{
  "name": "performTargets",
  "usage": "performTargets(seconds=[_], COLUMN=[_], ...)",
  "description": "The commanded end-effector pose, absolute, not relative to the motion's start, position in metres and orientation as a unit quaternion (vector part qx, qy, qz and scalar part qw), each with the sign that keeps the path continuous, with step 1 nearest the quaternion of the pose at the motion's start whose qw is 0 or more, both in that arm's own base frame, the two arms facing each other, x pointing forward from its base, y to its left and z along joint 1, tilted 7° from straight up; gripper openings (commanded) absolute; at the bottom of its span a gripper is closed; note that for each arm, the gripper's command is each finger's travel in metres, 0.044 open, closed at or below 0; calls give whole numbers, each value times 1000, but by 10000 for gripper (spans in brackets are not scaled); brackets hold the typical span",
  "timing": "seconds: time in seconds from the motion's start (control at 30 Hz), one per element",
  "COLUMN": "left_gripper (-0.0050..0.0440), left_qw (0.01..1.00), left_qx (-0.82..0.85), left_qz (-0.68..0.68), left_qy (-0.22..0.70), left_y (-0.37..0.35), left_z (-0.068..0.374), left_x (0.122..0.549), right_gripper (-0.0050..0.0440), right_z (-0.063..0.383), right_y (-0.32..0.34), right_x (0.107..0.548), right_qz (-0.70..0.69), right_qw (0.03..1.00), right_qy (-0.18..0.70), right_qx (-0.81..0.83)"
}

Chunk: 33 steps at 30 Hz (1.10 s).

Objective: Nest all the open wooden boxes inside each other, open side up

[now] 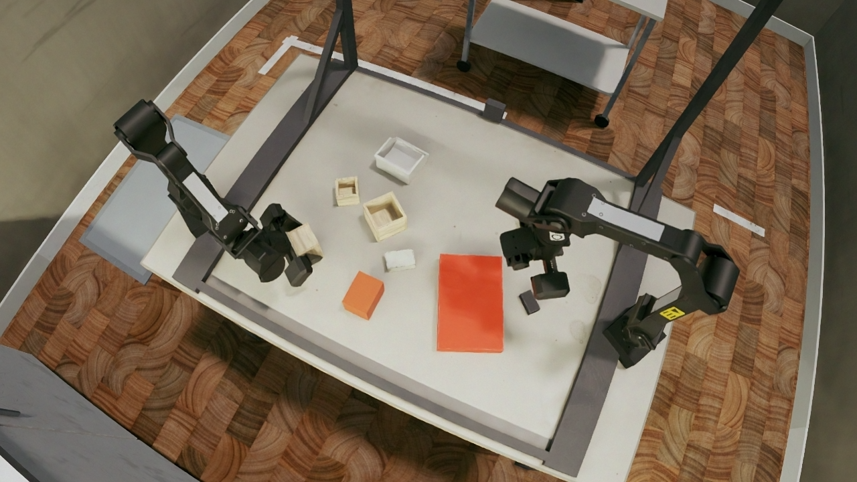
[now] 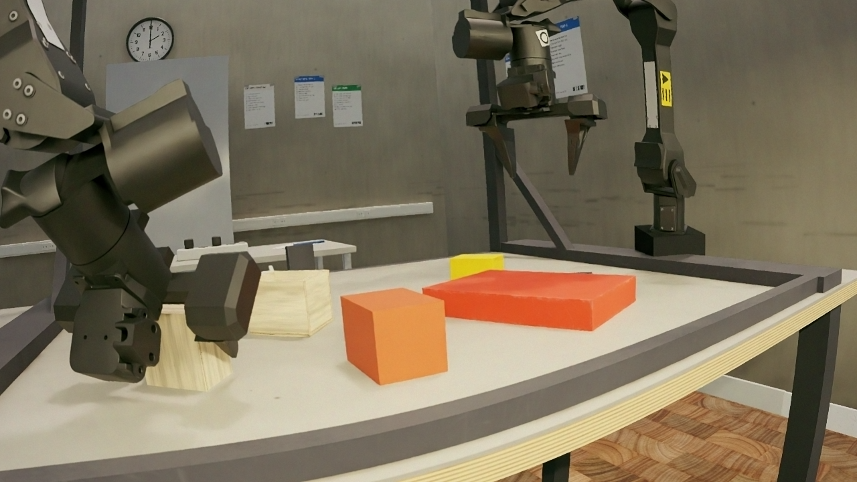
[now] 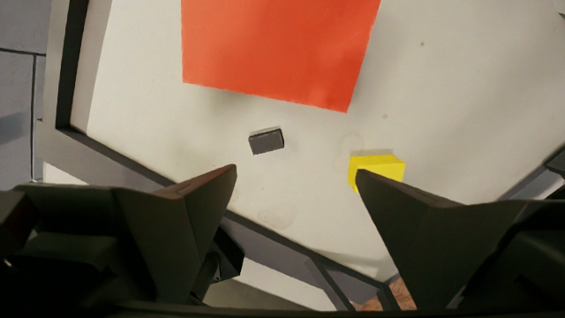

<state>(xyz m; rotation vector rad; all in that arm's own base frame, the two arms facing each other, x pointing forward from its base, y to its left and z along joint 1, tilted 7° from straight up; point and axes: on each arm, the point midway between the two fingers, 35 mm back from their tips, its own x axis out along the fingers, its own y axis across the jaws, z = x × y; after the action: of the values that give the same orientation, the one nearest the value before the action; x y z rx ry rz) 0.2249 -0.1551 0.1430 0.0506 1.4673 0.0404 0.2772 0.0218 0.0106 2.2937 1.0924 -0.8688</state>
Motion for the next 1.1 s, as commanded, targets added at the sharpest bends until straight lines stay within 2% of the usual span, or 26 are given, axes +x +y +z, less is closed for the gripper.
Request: performTargets(seconds=[0.0,1.07], left_gripper=[400,400], left_qw=[748,748], left_qx=[16,16], left_qz=[15,15], left_qy=[664,664], left_y=[-156,-156], left_z=[149,149], left_x=[225,225], right_gripper=[400,400], right_z=[29,95], right_y=[22,33], right_x=[281,277], right_qz=[-349,-593], right_qw=[252,355], right_qy=[382,288], right_qx=[817,663])
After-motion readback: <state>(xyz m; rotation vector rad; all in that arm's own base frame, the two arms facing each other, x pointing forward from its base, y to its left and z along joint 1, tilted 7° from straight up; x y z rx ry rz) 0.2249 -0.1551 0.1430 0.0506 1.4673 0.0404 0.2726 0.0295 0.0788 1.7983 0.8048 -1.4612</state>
